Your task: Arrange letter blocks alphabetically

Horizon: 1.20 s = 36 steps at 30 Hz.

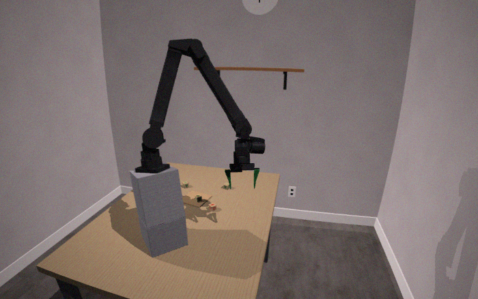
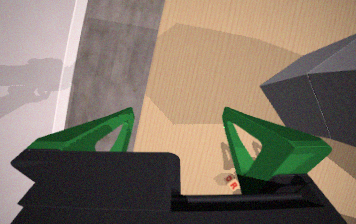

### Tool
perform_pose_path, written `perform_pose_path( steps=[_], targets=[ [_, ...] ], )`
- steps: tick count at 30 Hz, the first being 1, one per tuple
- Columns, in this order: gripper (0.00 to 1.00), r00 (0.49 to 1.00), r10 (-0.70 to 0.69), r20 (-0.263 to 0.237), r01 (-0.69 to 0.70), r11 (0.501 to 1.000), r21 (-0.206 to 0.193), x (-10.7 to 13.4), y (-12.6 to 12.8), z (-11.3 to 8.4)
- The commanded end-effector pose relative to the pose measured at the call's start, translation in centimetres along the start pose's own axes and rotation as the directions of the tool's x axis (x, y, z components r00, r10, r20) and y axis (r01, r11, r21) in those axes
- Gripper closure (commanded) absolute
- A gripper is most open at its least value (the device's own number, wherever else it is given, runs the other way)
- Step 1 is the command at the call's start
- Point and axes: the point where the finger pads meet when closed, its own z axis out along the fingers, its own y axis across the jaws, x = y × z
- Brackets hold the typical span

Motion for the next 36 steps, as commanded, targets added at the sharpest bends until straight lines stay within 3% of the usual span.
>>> perform_pose_path(
  steps=[1,17,18,23,27,32,34,36],
  targets=[
    [0.00,1.000,0.004,-0.002,-0.004,1.000,-0.007,-0.1,0.3,-0.2],
    [0.00,1.000,0.004,-0.002,-0.004,1.000,-0.007,-0.1,0.3,-0.2],
    [0.00,1.000,0.011,-0.005,-0.011,1.000,-0.024,0.0,1.1,-0.7],
    [0.00,1.000,-0.015,0.004,0.015,0.999,-0.033,1.5,1.6,-1.1],
    [0.00,0.997,-0.075,0.015,0.076,0.995,-0.070,4.3,1.9,-2.4],
    [0.00,0.976,-0.215,0.045,0.219,0.963,-0.157,11.2,1.6,-5.6],
    [0.00,0.976,-0.215,0.045,0.219,0.963,-0.157,11.2,1.6,-5.6],
    [0.00,0.956,-0.286,0.063,0.293,0.935,-0.202,14.9,0.8,-7.2]
  ],
)
